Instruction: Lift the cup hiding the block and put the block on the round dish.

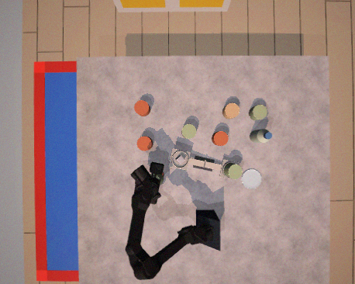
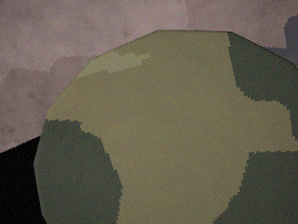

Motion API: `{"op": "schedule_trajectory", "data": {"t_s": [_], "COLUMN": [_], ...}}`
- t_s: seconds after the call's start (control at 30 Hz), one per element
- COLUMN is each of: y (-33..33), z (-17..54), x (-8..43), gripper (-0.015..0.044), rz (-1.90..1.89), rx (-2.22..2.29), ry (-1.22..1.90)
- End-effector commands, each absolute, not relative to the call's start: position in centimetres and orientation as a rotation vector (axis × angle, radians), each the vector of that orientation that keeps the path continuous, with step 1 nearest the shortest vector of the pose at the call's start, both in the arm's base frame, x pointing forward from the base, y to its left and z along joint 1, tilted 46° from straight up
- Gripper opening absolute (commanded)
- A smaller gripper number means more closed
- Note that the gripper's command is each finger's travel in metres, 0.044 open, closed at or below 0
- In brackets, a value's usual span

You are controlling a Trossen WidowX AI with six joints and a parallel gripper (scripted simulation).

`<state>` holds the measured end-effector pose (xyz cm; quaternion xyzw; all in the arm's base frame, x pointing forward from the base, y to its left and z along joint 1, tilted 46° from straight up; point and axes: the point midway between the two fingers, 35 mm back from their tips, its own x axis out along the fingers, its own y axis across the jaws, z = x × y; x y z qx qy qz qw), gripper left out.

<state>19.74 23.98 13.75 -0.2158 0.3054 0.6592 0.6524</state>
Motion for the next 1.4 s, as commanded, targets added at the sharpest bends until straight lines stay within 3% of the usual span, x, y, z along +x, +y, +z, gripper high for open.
{"op": "schedule_trajectory", "data": {"t_s": [0.0, 0.23, 0.8, 1.07, 1.3, 1.37], "y": [24.3, 24.3, 23.3, 19.9, 19.5, 19.1], "z": [12.8, 12.8, 14.3, 17.1, 20.3, 20.0], "x": [19.2, 19.2, 19.9, 19.8, 21.0, 21.9], "gripper": [0.0000, 0.0000, 0.0440, 0.0440, 0.0260, 0.0260], "rz": [1.511, 1.511, 1.498, 1.510, 1.447, 1.428], "rx": [-0.495, -0.495, -0.494, -0.498, -0.495, -0.474], "ry": [0.720, 0.720, 0.698, 0.723, 0.646, 0.680]}}
